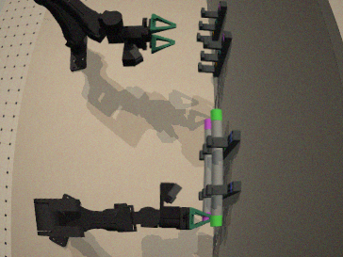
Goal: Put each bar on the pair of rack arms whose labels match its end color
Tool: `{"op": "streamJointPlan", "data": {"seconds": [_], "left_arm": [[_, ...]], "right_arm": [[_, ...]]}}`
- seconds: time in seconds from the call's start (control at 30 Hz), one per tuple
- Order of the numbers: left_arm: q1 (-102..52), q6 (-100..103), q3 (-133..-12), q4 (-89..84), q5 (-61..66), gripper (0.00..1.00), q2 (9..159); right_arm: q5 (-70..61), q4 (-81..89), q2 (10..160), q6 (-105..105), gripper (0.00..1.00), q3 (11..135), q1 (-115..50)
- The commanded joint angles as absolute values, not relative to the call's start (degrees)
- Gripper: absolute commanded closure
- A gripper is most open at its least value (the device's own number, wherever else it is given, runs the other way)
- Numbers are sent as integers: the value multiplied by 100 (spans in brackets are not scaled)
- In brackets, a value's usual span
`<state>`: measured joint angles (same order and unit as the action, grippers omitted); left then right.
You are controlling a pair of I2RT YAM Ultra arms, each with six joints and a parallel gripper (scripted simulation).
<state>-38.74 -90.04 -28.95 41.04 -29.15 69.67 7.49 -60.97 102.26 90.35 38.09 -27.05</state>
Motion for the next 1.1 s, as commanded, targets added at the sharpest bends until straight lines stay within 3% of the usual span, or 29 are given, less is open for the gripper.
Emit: {"op": "streamJointPlan", "data": {"seconds": [0.0,1.07], "left_arm": [[-3925,-9000,-2837,4165,-2947,0,7002],[-3925,-9000,-2837,4165,-2947,0,7002]], "right_arm": [[724,-6169,9967,9005,100,3807,-2672],[730,-5291,9330,9035,100,4067,-2673]]}}
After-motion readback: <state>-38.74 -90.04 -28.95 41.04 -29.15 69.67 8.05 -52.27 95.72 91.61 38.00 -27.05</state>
